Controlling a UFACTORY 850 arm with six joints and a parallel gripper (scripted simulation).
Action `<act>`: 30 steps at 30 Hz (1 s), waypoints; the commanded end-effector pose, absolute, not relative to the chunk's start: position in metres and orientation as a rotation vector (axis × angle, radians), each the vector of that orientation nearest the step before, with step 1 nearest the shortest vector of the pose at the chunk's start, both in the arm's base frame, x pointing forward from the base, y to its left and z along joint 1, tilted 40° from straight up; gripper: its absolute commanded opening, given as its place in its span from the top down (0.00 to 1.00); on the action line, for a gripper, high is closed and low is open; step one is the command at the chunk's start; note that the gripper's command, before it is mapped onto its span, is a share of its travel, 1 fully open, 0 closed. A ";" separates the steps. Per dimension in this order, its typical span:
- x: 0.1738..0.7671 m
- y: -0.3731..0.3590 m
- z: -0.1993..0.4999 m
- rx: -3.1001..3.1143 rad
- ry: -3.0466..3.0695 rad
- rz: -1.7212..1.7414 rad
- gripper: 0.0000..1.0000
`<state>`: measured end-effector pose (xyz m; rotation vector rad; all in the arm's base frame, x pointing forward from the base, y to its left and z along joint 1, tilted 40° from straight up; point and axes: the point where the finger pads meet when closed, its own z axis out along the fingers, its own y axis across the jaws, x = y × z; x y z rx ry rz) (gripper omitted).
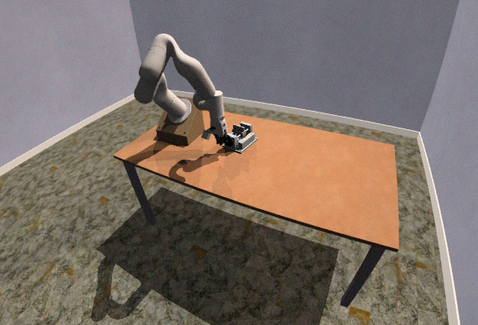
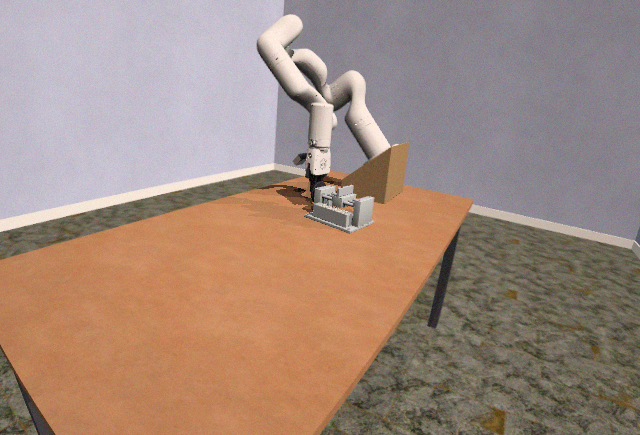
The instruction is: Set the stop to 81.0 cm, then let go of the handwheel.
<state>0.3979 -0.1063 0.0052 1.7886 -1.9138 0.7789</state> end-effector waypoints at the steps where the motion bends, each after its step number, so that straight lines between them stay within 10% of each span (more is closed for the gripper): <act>1: 0.400 -0.102 0.011 1.789 -1.914 0.780 0.94; 30: 0.414 -0.093 0.023 1.789 -1.914 0.780 0.94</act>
